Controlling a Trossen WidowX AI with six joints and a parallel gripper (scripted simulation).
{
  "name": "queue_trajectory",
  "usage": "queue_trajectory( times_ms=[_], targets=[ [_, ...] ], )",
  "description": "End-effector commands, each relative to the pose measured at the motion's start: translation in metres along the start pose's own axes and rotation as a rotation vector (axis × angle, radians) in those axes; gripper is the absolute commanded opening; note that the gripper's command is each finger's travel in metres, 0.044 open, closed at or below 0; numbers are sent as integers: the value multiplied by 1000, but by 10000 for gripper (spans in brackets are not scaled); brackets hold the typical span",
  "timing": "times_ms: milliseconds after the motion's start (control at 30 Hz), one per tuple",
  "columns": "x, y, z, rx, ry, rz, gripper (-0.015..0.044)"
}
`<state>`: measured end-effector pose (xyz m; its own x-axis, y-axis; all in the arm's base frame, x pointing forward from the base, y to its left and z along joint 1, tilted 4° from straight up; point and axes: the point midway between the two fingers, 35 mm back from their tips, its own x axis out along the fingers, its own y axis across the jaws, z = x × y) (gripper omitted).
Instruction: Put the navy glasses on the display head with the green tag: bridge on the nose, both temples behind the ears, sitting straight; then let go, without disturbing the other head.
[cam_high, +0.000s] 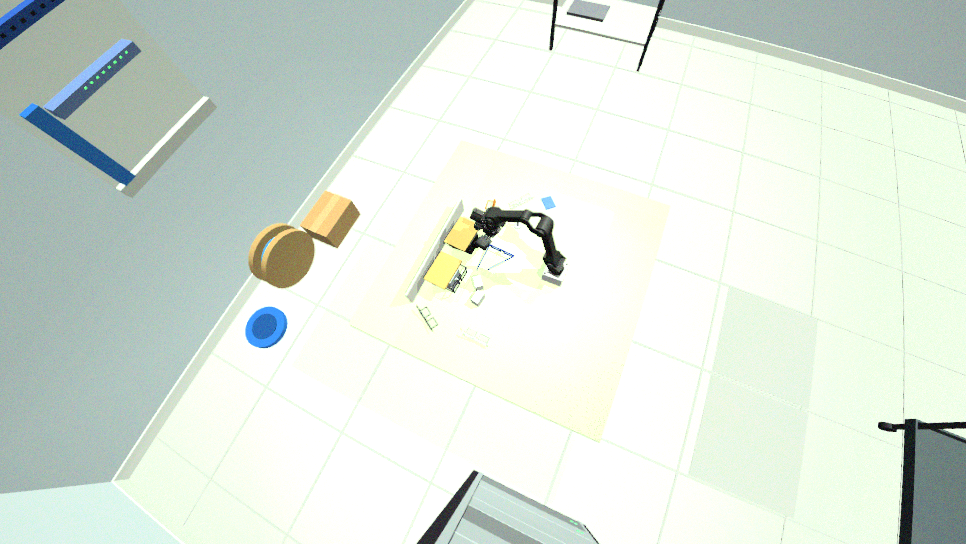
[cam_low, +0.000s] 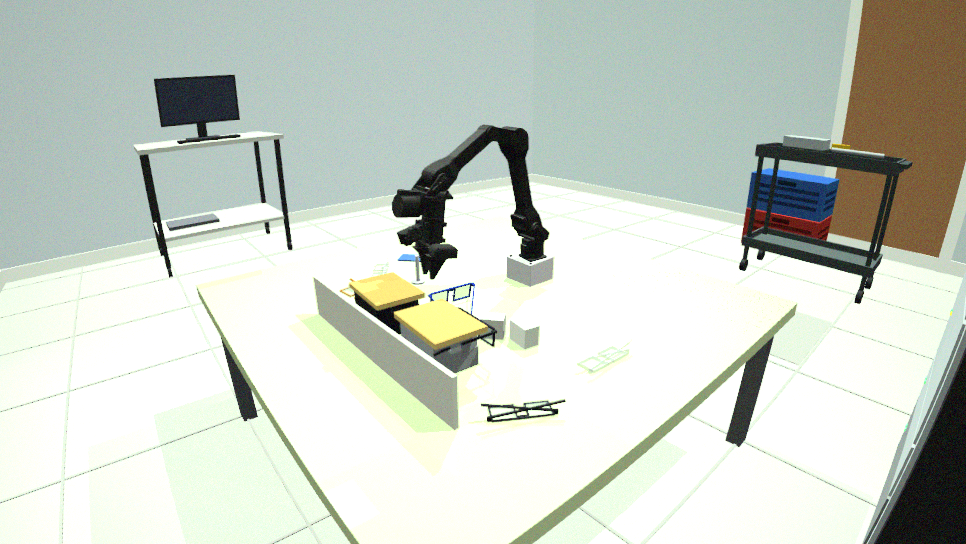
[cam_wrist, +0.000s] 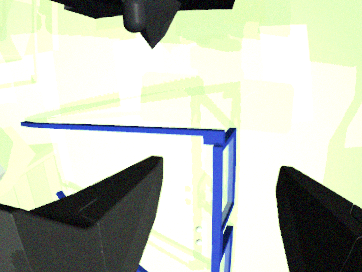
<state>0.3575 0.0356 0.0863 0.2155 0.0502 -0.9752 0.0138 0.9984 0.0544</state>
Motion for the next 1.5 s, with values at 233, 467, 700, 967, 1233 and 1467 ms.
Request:
queue_trajectory(
  times_ms=[233, 467, 700, 967, 1233, 1467],
  targets=[
    [10, 1, -30, -91, 135, -9, 121],
    [11, 1, -30, -91, 135, -9, 120],
    [19, 1, -30, -91, 135, -10, 120],
    [32, -1, -31, -91, 135, -10, 120],
    [45, -3, -33, -91, 135, -10, 120],
    [57, -4, -35, -91, 135, -10, 120]
  ],
)
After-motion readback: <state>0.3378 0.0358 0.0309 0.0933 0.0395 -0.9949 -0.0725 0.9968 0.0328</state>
